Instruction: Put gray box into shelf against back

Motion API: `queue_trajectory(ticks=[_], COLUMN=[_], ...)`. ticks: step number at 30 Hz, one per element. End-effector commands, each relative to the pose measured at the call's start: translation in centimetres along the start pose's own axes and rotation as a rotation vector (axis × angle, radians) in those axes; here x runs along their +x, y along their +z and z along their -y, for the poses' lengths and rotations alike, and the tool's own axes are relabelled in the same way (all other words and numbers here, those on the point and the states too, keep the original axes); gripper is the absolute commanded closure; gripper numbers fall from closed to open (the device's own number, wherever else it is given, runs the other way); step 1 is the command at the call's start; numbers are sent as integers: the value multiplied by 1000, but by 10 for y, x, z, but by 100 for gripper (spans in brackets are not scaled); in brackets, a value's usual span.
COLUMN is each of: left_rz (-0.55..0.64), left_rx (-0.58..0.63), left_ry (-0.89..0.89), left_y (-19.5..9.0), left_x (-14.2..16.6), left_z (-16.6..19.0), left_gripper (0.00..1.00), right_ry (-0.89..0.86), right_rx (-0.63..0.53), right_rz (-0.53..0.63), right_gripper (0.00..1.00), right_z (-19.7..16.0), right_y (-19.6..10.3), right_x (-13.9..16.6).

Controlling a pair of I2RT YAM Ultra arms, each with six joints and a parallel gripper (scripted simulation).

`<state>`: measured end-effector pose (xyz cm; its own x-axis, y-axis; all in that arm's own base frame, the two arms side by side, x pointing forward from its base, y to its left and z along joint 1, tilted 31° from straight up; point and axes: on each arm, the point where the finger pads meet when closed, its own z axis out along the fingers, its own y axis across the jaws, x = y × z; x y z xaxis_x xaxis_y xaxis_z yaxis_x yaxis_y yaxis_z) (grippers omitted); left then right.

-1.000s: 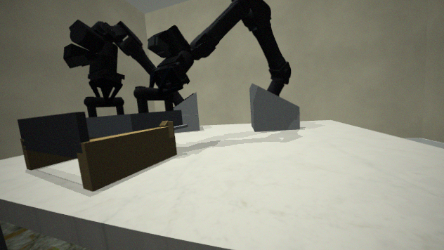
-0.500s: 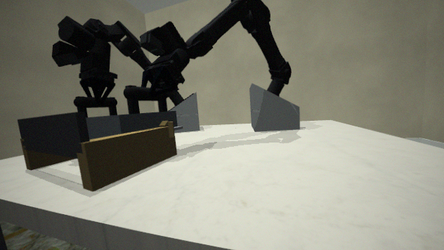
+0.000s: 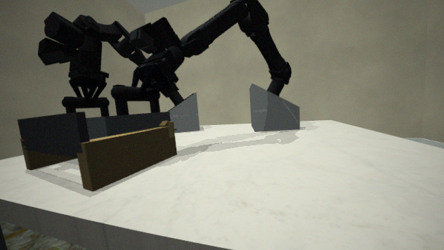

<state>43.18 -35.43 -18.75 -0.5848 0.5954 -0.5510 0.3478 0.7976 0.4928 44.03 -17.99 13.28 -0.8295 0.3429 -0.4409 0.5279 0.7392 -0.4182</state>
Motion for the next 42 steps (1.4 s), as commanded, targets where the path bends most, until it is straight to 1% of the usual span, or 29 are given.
queue_trajectory(ticks=[1,2,3,4,5,6,7,8,9,14,16,17,19,20,21,23,24,27,31,33,36,37,38,42], left_rz=[147,147,111,122,134,134,121,103,115,125,124,154,154,110,110,118,125,142,156,175,187,167,189,184], left_rx=[8,8,6,10,13,20,11,9,7,21,26,13,13,22,14,20,23,10,12,8,11,3,6,10], left_ry=[-49,-49,-15,-21,-30,-40,-44,-18,-26,-22,-17,-46,-46,-11,-27,-22,-21,-34,-41,-56,-66,-53,-67,-69], left_y=[-21,-21,-16,-14,-16,-11,-4,-4,-5,-3,-2,-6,-6,4,11,8,6,4,3,-4,-4,1,-4,-4], left_x=[-75,-75,-64,-65,-72,-75,-74,-68,-74,-80,-82,-94,-94,-81,-84,-89,-91,-99,-104,-116,-117,-111,-117,-117], left_z=[3,3,6,9,8,4,-4,0,0,9,11,6,6,7,-2,2,6,4,5,0,-1,0,-2,-1], left_gripper=[86,86,86,86,86,86,86,86,86,86,86,86,86,86,86,86,86,86,86,86,86,86,86,86], right_ry=[23,23,6,-2,3,5,6,5,0,2,-2,20,20,-7,2,15,4,11,21,34,38,23,27,43], right_rx=[-68,-68,-60,-58,-61,-63,-64,-65,-65,-65,-63,-69,-69,-60,-67,-73,-71,-72,-74,-77,-79,-71,-75,-74], right_rz=[132,132,106,101,108,111,114,114,110,107,101,134,134,91,111,131,117,128,140,160,168,138,151,175], right_gripper=[86,86,86,86,86,86,86,86,86,86,86,86,86,86,86,86,86,86,86,86,86,86,86,86], right_z=[-7,-7,-4,-8,-9,-9,-9,-11,-11,-5,-7,-5,-5,-12,-13,-10,-10,-6,-4,-4,-4,-10,-9,-3], right_y=[-41,-41,-41,-38,-36,-36,-36,-35,-35,-40,-37,-43,-43,-29,-32,-37,-38,-45,-47,-48,-51,-36,-42,-51], right_x=[-40,-40,-36,-36,-40,-43,-46,-47,-48,-55,-57,-65,-65,-58,-65,-72,-69,-73,-78,-83,-85,-80,-82,-87])
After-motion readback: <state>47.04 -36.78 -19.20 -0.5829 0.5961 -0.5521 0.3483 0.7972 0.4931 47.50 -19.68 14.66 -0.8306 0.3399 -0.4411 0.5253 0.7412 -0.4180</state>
